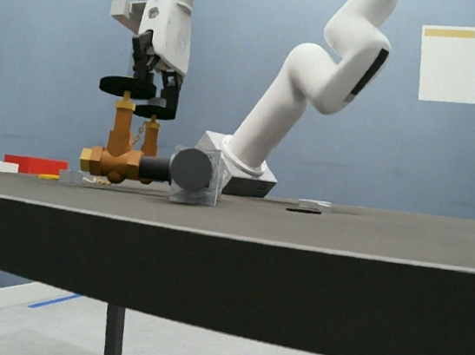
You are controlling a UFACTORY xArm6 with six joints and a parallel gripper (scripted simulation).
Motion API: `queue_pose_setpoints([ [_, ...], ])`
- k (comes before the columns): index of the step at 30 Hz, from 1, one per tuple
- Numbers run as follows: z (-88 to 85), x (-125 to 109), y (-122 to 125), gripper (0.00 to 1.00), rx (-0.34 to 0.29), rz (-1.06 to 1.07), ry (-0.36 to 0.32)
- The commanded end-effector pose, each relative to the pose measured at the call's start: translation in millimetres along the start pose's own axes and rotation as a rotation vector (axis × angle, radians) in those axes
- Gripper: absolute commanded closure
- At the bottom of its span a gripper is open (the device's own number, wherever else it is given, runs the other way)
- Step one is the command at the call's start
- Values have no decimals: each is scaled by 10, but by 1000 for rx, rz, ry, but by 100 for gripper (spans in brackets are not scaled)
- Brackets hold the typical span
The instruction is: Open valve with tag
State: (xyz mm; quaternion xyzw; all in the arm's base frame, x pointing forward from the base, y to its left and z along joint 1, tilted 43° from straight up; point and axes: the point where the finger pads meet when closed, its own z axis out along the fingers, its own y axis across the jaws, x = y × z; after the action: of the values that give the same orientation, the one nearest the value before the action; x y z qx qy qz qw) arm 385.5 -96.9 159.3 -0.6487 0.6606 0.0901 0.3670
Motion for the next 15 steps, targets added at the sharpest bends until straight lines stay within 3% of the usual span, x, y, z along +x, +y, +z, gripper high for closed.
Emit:
queue_pose_setpoints([
  [1,-123,7,-12,0,3,-2,2],
  [15,-366,13,3,0,1,0,4],
])
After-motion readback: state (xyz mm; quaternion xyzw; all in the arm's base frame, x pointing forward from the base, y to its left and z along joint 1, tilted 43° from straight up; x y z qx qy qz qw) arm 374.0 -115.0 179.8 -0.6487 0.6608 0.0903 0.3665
